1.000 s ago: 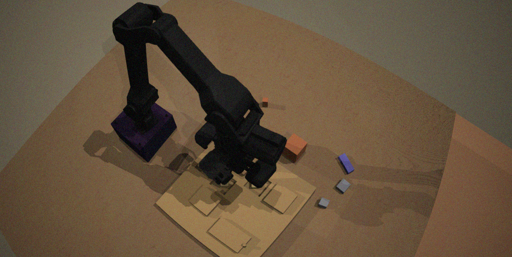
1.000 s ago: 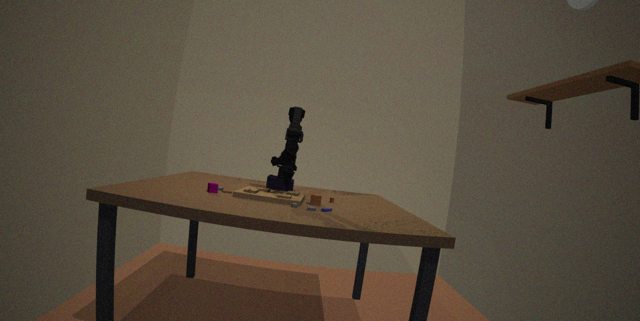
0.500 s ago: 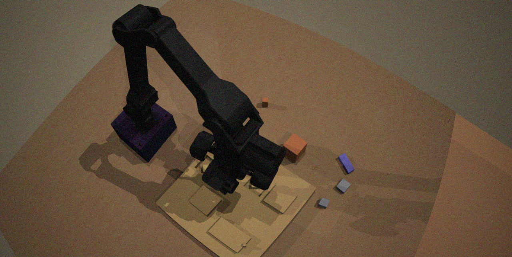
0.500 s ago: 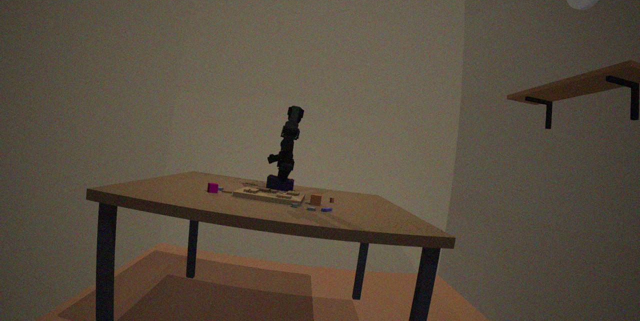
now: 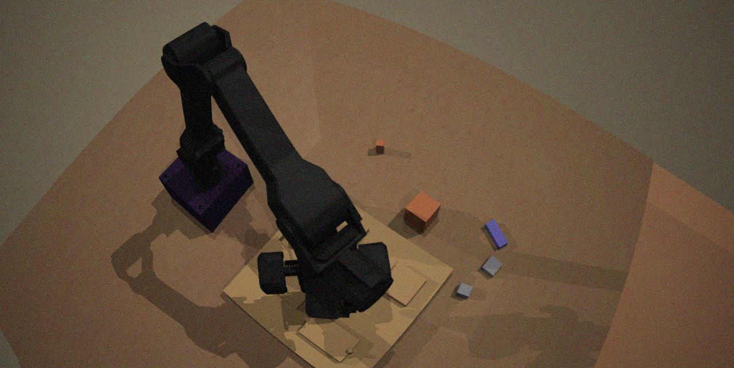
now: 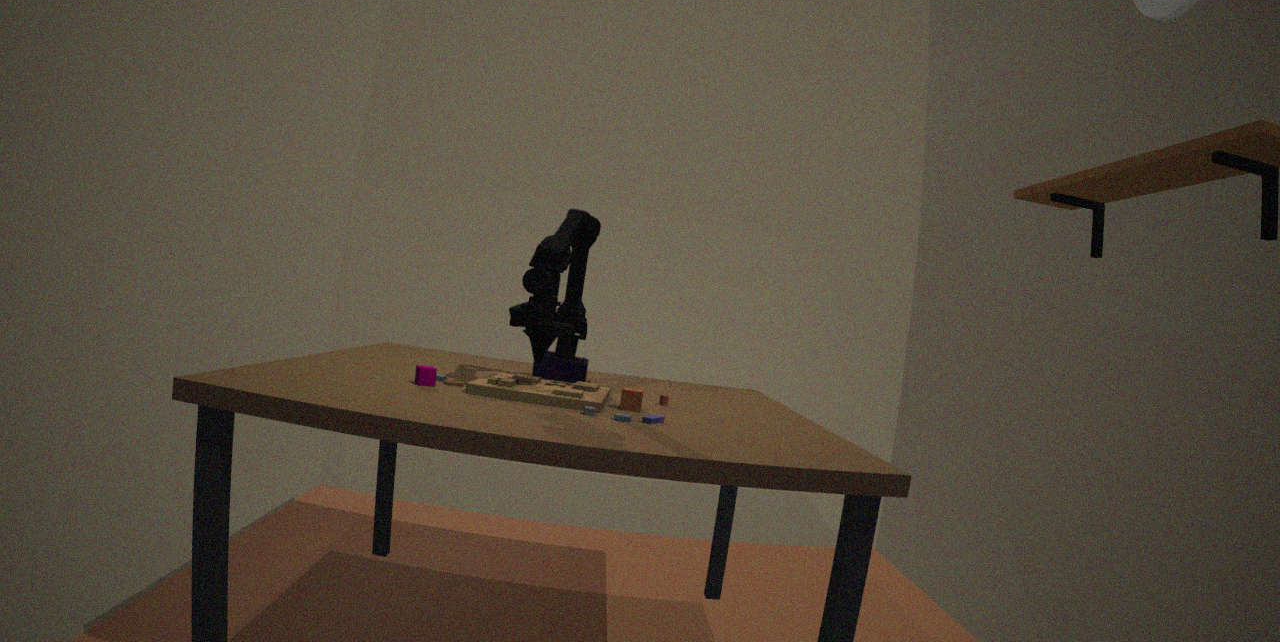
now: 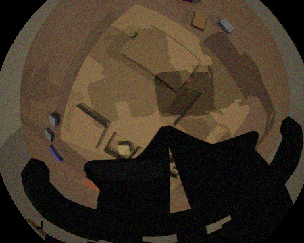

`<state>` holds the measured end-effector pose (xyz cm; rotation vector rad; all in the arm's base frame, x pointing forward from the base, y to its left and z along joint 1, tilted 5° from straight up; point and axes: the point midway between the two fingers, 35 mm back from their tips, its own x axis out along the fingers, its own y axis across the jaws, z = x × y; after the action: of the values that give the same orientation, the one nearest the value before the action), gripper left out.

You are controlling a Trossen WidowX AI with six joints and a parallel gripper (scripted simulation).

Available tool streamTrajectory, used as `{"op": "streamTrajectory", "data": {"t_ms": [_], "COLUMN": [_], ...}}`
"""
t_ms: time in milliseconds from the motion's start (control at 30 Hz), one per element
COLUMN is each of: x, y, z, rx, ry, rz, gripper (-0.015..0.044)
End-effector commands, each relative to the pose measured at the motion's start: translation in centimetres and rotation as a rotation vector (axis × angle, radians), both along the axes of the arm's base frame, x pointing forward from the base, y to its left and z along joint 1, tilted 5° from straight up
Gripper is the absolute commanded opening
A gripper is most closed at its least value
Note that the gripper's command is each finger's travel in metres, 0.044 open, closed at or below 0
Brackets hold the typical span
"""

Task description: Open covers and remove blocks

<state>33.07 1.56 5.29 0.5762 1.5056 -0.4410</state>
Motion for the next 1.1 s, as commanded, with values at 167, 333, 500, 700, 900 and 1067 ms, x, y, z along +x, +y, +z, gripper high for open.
{"op": "streamTrajectory", "data": {"t_ms": [167,333,500,700,900,1067], "x": [2.3,2.9,3.1,3.1,3.1,3.1], "y": [-5.8,-8.8,-9.7,-9.7,-9.7,-9.7], "z": [0.1,0.0,0.0,0.0,0.0,0.0], "rx": [-0.018,-0.028,-0.031,-0.031,-0.031,-0.031], "ry": [-0.044,-0.063,-0.068,-0.068,-0.068,-0.068], "rz": [0.483,0.707,0.774,0.774,0.774,0.774], "gripper": [0.0000,0.0000,0.0000,0.0000,0.0000,0.0000]}}
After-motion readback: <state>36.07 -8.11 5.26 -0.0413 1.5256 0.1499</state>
